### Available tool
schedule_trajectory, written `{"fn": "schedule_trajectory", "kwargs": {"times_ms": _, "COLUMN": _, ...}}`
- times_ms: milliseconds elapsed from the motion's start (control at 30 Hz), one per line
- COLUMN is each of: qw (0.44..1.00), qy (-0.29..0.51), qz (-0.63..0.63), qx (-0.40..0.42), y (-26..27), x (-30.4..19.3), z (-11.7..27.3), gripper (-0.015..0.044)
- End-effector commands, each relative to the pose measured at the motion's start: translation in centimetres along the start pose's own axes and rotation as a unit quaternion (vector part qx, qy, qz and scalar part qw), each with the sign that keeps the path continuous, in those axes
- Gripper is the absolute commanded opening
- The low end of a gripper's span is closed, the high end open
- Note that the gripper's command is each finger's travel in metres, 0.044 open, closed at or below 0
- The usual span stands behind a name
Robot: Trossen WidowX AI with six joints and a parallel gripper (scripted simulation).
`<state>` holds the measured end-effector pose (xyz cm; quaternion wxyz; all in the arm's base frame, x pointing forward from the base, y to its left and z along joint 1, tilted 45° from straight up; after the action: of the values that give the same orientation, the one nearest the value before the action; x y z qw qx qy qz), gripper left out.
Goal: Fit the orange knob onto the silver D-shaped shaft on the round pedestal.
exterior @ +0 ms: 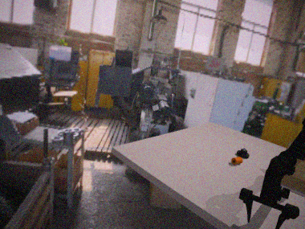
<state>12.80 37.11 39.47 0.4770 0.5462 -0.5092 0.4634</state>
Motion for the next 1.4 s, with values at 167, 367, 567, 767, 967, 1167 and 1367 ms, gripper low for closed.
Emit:
{"fn": "schedule_trajectory", "kwargs": {"times_ms": 167, "qw": 0.990, "qy": 0.121, "qz": 0.030, "qx": -0.070, "y": -6.6, "x": -2.3, "z": 4.2, "gripper": 0.0440}}
{"fn": "schedule_trajectory", "kwargs": {"times_ms": 367, "qw": 0.957, "qy": 0.257, "qz": 0.018, "qx": -0.129, "y": -12.7, "x": -4.7, "z": 11.8, "gripper": 0.0440}}
{"fn": "schedule_trajectory", "kwargs": {"times_ms": 567, "qw": 0.916, "qy": 0.363, "qz": -0.048, "qx": -0.160, "y": -15.6, "x": -6.6, "z": 21.4, "gripper": 0.0440}}
{"fn": "schedule_trajectory", "kwargs": {"times_ms": 767, "qw": 0.884, "qy": 0.407, "qz": -0.154, "qx": -0.170, "y": -14.7, "x": -7.4, "z": 30.7, "gripper": 0.0440}}
{"fn": "schedule_trajectory", "kwargs": {"times_ms": 967, "qw": 0.873, "qy": 0.398, "qz": -0.222, "qx": -0.173, "y": -12.8, "x": -7.3, "z": 35.1, "gripper": 0.0440}}
{"fn": "schedule_trajectory", "kwargs": {"times_ms": 1167, "qw": 0.873, "qy": 0.399, "qz": -0.221, "qx": -0.173, "y": -13.0, "x": -7.4, "z": 35.3, "gripper": 0.0440}}
{"fn": "schedule_trajectory", "kwargs": {"times_ms": 1367, "qw": 0.870, "qy": 0.405, "qz": -0.221, "qx": -0.175, "y": -17.1, "x": -12.9, "z": 42.6, "gripper": 0.0440}}
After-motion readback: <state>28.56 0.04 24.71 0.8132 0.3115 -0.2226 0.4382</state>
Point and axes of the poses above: the point midway between the two fingers, 35 mm back from their tips, its own z axis back along the fingers, its own y axis across the jaws, x = y × z, the point moved 10 cm from there along z, back along the fingers, and after that the axes turned 5 degrees about -z, right-handed, at the moved point
